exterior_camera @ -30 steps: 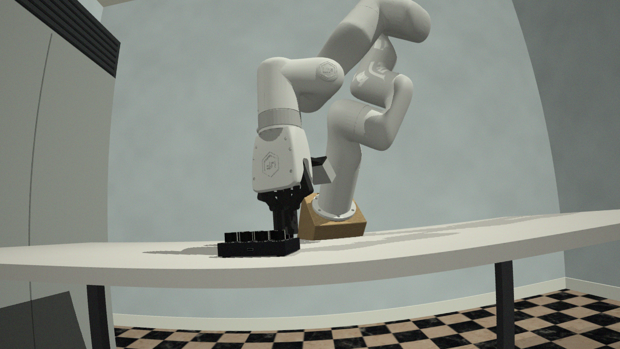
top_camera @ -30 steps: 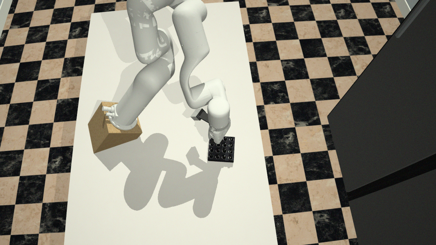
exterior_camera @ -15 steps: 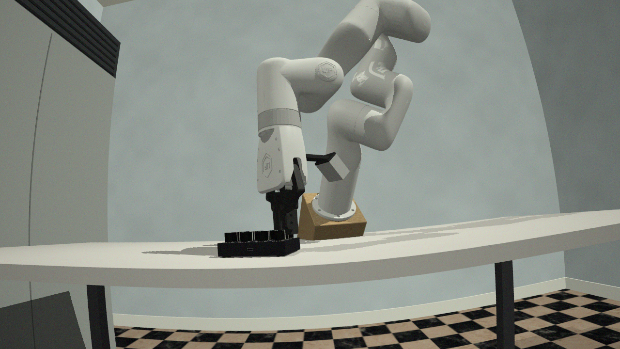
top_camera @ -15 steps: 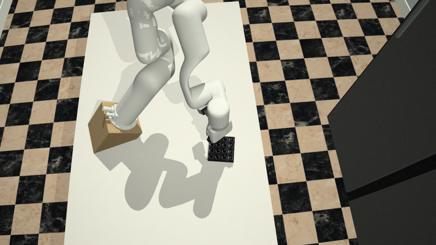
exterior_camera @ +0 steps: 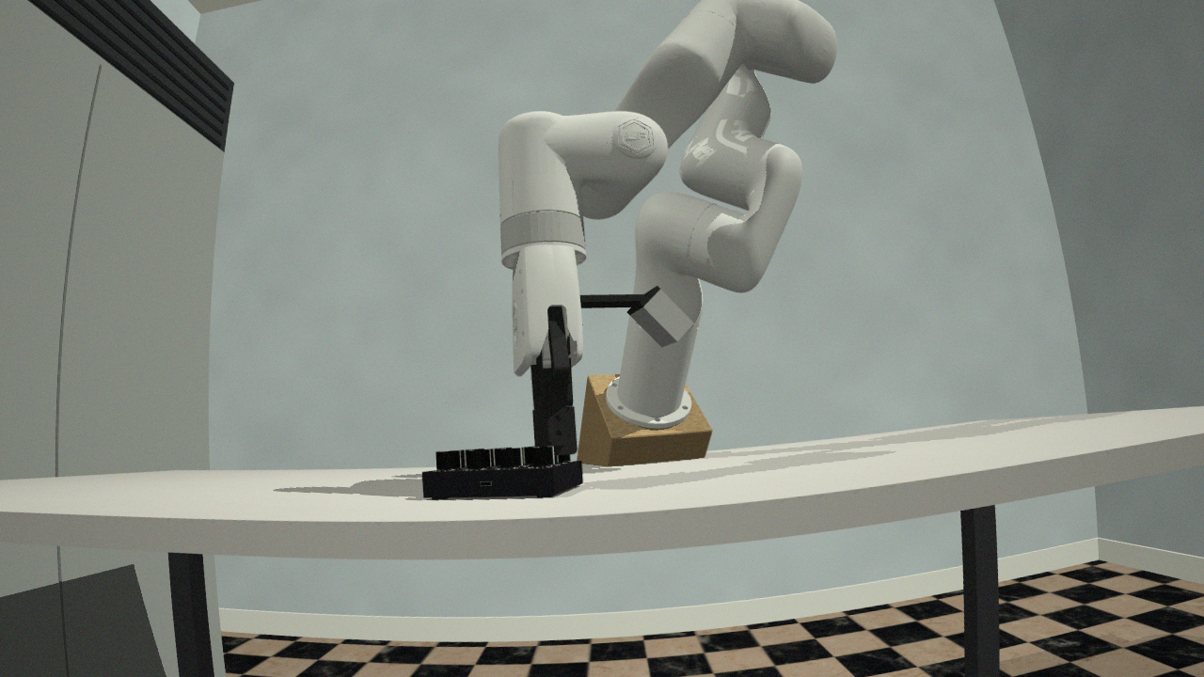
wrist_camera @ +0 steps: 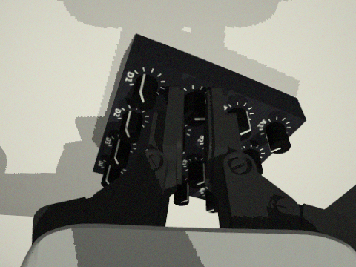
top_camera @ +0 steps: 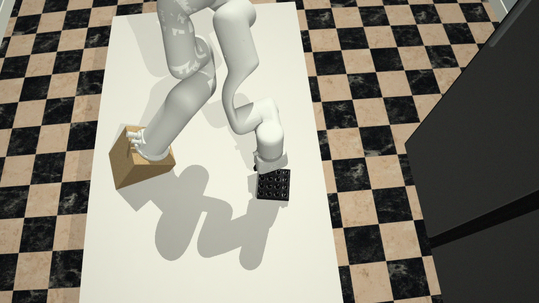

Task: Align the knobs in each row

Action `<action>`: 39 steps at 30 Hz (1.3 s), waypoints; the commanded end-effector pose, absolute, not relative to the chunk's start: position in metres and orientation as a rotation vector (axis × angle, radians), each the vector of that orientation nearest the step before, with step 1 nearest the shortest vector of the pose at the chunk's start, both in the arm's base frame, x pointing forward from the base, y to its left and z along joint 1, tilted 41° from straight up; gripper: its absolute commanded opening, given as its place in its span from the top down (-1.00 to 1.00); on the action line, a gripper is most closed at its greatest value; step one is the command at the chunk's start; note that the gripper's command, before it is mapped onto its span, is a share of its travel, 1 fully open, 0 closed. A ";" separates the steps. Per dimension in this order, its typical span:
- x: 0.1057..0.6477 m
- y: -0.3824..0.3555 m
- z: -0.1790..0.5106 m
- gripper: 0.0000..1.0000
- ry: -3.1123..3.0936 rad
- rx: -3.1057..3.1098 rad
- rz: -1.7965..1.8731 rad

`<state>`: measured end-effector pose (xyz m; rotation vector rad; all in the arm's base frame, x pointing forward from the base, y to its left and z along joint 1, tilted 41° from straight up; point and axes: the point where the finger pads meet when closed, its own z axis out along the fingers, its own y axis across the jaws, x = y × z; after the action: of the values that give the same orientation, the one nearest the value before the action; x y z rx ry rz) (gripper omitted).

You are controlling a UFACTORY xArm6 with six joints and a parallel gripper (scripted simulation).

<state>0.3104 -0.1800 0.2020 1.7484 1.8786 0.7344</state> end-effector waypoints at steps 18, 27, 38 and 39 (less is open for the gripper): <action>0.311 -0.180 0.203 0.84 1.610 2.088 0.832; 0.311 -0.180 0.203 0.84 1.554 2.147 0.852; 0.311 -0.180 0.203 0.84 1.539 2.161 0.856; 0.311 -0.180 0.203 0.84 1.539 2.161 0.856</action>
<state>0.3104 -0.1799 0.2021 2.1602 1.5431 0.8561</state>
